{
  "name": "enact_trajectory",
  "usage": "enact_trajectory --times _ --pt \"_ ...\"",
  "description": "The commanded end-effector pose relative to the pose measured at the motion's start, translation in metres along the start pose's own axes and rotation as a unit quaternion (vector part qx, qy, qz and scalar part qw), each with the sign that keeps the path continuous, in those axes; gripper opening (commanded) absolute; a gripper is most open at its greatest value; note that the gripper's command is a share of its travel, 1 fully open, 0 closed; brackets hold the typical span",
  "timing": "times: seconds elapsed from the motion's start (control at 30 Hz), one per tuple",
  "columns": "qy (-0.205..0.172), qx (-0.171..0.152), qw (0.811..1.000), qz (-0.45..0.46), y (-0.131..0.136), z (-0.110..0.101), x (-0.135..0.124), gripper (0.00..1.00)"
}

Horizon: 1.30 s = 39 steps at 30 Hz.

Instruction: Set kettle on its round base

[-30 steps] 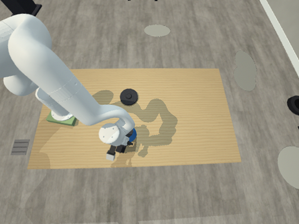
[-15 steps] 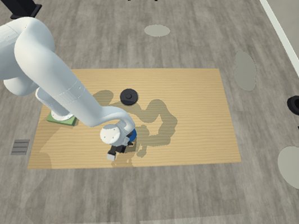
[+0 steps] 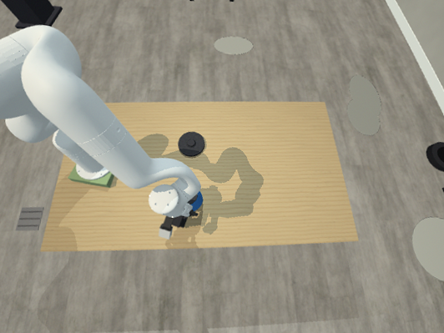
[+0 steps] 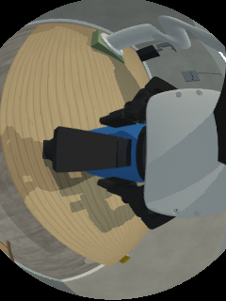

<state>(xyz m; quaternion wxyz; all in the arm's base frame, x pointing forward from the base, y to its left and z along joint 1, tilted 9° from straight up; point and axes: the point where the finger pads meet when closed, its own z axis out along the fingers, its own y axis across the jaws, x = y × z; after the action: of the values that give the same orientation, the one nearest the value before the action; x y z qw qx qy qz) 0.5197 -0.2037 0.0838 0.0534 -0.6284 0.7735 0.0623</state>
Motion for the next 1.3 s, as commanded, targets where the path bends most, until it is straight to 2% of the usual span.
enact_trajectory --times 0.0,0.43,0.47,1.27 --pt "0.000 0.001 1.000 0.000 -0.0009 -0.0009 0.0002 0.81" --pt "0.000 0.001 1.000 0.000 -0.0009 -0.0009 0.0002 0.81" --pt "0.000 0.001 1.000 0.000 -0.0009 -0.0009 0.0002 0.00" --pt "0.000 0.001 1.000 0.000 -0.0009 -0.0009 0.0002 0.00"
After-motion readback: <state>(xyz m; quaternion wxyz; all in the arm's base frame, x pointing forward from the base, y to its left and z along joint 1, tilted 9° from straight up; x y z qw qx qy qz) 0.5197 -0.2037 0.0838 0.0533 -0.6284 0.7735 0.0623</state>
